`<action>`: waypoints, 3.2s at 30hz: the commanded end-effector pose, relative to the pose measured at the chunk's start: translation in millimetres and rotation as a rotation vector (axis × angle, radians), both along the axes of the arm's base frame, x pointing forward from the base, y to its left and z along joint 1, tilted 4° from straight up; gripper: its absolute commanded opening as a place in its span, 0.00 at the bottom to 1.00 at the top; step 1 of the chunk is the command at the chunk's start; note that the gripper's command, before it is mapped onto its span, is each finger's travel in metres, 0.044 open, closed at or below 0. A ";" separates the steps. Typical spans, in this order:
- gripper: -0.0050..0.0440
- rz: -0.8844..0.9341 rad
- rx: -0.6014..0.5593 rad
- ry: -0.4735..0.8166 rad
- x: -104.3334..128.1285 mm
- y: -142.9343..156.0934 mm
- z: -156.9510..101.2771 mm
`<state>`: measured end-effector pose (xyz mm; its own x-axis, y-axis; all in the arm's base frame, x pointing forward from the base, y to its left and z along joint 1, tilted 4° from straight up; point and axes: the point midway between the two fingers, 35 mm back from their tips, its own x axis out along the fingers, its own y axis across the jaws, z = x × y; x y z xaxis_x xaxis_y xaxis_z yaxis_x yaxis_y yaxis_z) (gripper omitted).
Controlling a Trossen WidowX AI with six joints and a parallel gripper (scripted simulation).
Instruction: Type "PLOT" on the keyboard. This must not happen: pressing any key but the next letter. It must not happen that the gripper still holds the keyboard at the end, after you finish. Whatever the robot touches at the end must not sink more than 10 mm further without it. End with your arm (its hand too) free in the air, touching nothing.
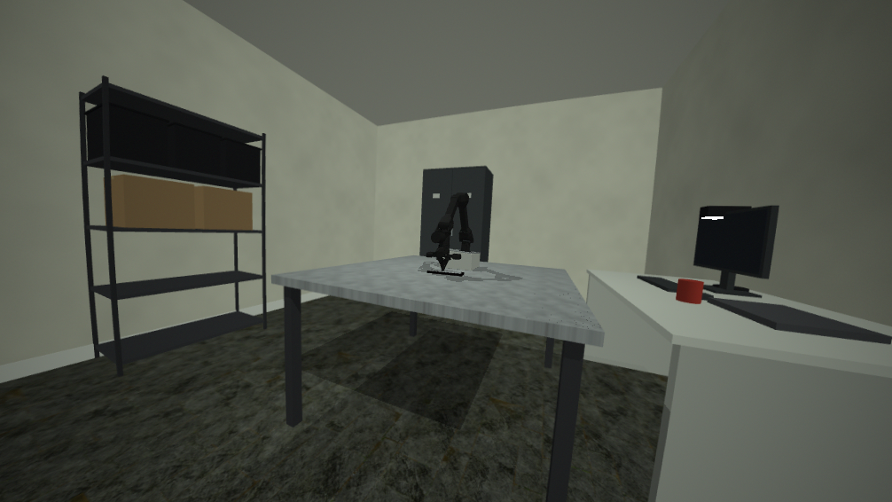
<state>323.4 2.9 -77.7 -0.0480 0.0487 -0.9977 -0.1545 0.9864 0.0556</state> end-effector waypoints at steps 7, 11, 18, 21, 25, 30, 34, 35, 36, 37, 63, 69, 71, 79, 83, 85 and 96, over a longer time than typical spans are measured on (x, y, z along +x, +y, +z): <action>0.10 0.001 -0.002 0.008 -2.4 0.0 -2.2; 0.10 0.001 -0.002 0.008 -2.4 0.0 -2.2; 0.10 0.001 -0.002 0.008 -2.4 0.0 -2.7; 0.10 0.001 -0.002 0.008 -2.4 0.0 -3.1; 0.10 0.001 -0.002 0.008 -2.4 0.0 -3.4; 0.10 0.001 -0.002 0.008 -2.5 0.0 -4.0; 0.10 0.001 -0.002 0.008 -2.5 0.1 -4.6; 0.10 0.001 -0.002 0.008 -2.5 0.1 -4.7; 0.10 0.001 -0.002 0.008 -2.5 0.1 -4.9; 0.10 0.001 -0.002 0.008 -2.5 0.1 -4.5; 0.10 -0.001 0.000 0.012 -1.9 1.3 27.5; 0.10 0.001 -0.002 0.008 -9.3 54.2 33.9; 0.10 0.001 -0.002 0.008 -9.3 54.2 33.9; 0.10 0.001 -0.002 0.008 -10.0 54.9 20.2; 0.10 0.001 -0.002 0.008 -10.1 54.9 19.0; 0.10 0.001 -0.002 0.008 -10.1 54.9 19.0; 0.10 0.001 -0.002 0.008 -10.3 55.2 13.9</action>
